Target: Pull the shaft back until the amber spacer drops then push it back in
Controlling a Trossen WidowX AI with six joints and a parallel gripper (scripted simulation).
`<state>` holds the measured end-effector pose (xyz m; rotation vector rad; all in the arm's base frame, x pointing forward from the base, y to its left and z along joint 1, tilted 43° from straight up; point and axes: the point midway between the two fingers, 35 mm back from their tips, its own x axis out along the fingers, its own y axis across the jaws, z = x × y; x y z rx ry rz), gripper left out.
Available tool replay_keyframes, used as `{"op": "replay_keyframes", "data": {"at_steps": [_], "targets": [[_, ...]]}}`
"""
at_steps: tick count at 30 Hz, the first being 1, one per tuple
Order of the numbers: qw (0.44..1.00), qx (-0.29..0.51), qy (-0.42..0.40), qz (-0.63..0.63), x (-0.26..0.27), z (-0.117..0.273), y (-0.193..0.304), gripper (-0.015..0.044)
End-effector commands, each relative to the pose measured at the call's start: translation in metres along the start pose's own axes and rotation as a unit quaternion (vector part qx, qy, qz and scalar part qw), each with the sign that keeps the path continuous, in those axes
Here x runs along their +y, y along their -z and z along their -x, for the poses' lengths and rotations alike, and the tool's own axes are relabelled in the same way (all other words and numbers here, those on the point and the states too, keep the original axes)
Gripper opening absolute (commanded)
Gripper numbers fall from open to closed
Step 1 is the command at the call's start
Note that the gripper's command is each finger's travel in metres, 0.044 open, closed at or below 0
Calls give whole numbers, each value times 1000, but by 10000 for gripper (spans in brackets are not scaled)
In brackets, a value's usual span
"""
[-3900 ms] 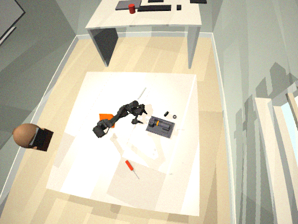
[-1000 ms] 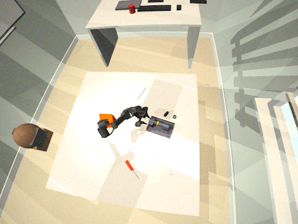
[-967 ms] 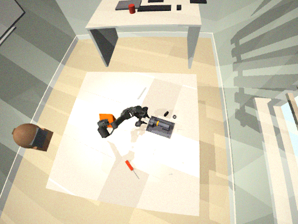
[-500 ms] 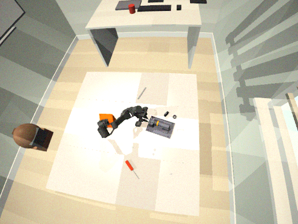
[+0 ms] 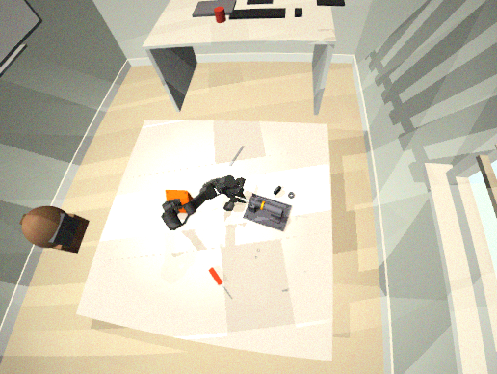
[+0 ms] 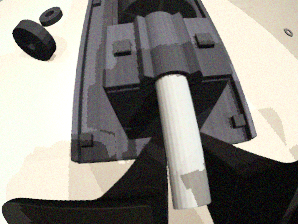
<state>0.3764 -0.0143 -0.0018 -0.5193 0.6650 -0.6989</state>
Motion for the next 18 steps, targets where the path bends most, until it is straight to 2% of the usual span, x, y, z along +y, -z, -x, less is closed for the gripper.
{"op": "replay_keyframes", "data": {"at_steps": [1, 18], "targets": [[1000, 0, 2, 0, 0, 3, 3, 0], [1000, 1, 2, 0, 0, 5, 6, 0]]}}
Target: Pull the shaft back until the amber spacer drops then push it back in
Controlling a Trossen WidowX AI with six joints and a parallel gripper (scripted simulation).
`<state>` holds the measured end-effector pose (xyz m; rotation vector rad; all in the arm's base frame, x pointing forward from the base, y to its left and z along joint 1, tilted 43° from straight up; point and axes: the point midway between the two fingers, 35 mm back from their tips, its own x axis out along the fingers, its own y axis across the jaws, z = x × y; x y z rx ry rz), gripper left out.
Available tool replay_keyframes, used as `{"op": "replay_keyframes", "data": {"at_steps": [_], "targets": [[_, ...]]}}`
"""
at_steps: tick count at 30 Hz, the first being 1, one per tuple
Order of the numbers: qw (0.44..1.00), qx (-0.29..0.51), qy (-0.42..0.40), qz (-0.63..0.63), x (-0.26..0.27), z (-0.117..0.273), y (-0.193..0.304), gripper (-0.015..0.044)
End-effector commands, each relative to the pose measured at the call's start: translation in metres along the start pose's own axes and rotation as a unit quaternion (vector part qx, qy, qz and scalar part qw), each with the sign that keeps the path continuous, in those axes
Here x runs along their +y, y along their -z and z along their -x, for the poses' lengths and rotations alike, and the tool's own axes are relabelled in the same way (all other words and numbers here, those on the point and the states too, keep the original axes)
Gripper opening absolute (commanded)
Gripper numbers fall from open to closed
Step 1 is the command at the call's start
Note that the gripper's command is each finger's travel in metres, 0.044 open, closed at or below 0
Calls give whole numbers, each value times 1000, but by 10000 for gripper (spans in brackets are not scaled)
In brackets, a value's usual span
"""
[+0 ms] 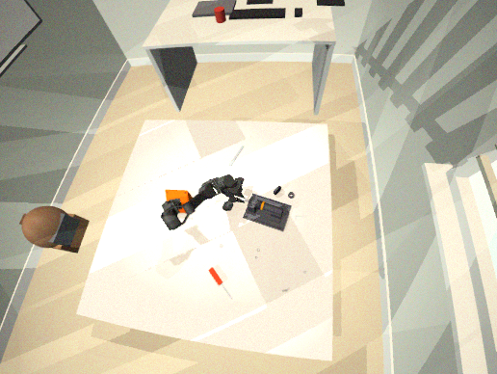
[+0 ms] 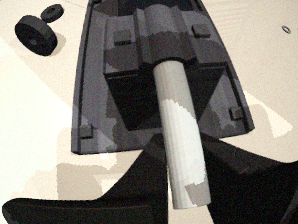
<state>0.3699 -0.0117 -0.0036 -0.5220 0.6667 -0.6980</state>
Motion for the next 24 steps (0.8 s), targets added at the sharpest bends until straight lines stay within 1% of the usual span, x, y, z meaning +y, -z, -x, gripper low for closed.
{"op": "replay_keyframes", "data": {"at_steps": [1, 24], "targets": [[1000, 0, 2, -1, -1, 0, 1, 0], [1000, 0, 2, -1, 0, 2, 2, 0]]}}
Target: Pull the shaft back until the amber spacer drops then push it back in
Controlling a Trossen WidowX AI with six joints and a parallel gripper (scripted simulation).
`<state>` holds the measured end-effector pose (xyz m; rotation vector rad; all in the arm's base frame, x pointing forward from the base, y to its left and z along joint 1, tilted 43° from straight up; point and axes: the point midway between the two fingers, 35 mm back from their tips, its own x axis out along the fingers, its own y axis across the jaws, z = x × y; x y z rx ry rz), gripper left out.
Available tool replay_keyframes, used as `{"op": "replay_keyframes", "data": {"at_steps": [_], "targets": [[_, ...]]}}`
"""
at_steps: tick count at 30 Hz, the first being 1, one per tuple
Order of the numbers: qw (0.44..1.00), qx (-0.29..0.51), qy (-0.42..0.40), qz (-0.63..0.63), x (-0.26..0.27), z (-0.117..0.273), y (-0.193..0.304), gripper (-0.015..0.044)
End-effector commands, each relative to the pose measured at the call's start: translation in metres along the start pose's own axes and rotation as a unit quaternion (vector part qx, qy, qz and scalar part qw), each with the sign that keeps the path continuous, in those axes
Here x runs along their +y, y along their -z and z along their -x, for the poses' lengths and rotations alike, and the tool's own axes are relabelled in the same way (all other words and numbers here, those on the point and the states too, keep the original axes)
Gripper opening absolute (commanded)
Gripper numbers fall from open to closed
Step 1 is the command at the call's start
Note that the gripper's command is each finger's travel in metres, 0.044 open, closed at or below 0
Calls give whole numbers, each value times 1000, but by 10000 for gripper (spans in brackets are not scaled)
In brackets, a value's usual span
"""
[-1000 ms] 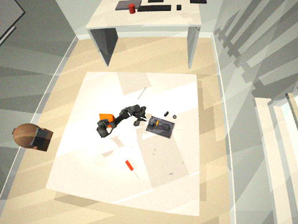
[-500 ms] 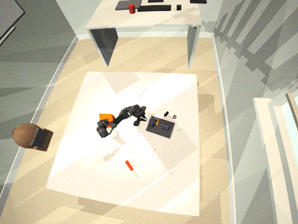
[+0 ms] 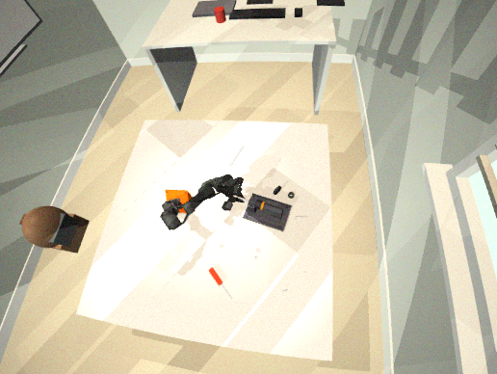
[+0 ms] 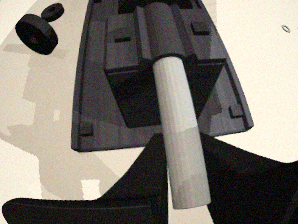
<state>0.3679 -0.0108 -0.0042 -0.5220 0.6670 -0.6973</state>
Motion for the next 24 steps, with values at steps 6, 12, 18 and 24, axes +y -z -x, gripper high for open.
{"op": "replay_keyframes", "data": {"at_steps": [6, 12, 18, 24], "targets": [[1000, 0, 2, -2, -1, 1, 1, 0], [1000, 0, 2, -2, -1, 1, 1, 0], [1000, 0, 2, -2, -1, 2, 2, 0], [1000, 0, 2, -2, -1, 2, 2, 0]]}}
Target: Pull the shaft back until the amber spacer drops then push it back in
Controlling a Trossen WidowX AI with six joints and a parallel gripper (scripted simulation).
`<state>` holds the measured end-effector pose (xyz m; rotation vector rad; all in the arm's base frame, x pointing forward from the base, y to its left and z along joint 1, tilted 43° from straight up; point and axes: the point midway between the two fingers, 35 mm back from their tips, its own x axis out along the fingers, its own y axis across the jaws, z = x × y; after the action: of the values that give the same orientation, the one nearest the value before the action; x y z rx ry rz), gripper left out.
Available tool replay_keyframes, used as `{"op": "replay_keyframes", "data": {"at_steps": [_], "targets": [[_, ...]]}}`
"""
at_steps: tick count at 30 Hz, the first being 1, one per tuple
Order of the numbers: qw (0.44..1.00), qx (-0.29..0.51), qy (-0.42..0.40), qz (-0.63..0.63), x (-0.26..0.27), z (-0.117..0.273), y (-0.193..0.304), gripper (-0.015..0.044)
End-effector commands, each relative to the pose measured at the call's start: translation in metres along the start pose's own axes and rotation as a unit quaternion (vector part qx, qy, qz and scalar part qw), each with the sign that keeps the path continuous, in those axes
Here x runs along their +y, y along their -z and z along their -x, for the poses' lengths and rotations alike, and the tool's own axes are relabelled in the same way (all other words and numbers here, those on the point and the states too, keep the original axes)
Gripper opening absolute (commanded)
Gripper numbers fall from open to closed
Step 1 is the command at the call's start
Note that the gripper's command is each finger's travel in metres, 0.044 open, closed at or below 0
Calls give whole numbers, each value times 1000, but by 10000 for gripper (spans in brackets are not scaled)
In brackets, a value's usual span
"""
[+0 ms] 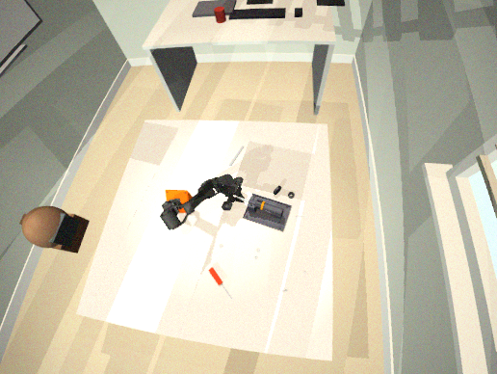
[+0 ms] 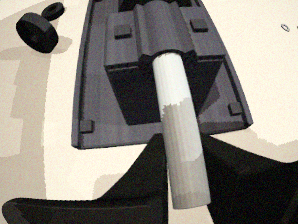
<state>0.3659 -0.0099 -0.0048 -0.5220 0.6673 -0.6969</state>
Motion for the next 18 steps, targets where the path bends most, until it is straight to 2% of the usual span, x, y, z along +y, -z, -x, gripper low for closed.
{"op": "replay_keyframes", "data": {"at_steps": [1, 18], "targets": [[1000, 0, 2, -2, -1, 0, 1, 0], [1000, 0, 2, -2, -1, 2, 2, 0]]}}
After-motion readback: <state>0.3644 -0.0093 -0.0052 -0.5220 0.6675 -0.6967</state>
